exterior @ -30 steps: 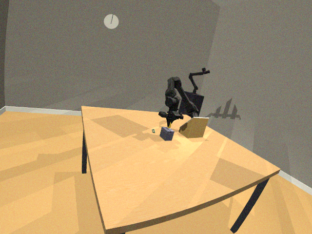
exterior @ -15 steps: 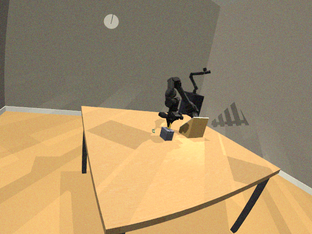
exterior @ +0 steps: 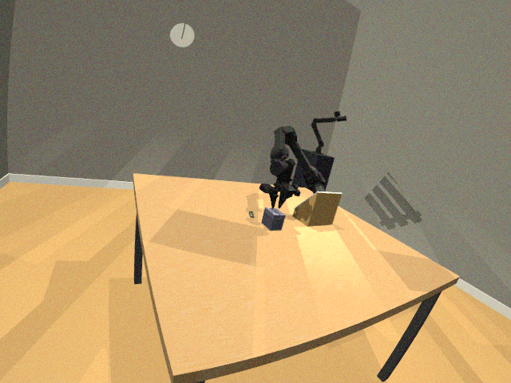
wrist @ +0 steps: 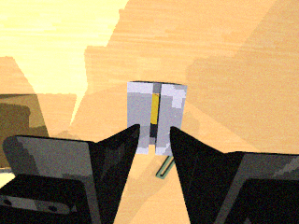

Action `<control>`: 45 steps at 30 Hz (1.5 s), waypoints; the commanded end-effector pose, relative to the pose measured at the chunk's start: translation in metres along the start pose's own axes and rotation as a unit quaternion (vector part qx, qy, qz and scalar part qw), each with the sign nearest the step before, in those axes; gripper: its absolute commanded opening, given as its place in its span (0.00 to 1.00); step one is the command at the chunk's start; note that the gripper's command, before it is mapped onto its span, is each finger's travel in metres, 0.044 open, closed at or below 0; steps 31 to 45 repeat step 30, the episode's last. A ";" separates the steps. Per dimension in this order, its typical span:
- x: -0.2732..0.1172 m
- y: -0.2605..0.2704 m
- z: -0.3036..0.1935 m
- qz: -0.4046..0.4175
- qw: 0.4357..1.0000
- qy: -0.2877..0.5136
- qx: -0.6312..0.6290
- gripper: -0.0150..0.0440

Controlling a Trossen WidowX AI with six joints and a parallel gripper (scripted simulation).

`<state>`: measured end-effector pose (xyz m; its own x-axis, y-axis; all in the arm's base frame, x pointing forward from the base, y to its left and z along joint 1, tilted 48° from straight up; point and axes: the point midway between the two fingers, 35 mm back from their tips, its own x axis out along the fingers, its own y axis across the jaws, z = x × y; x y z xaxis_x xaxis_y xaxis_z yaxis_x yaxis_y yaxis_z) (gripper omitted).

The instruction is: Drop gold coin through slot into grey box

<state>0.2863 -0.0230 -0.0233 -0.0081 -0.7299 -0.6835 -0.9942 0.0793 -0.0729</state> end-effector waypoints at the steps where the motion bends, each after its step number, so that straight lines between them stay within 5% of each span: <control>1: 0.000 0.000 0.000 0.000 1.000 0.000 0.000 0.53; 3: 0.000 0.000 0.000 0.000 1.000 0.000 0.000 0.53; 14: -0.045 0.002 0.000 0.001 1.000 0.003 -0.004 1.00; 45: -0.057 0.004 0.000 0.001 1.000 0.005 -0.006 1.00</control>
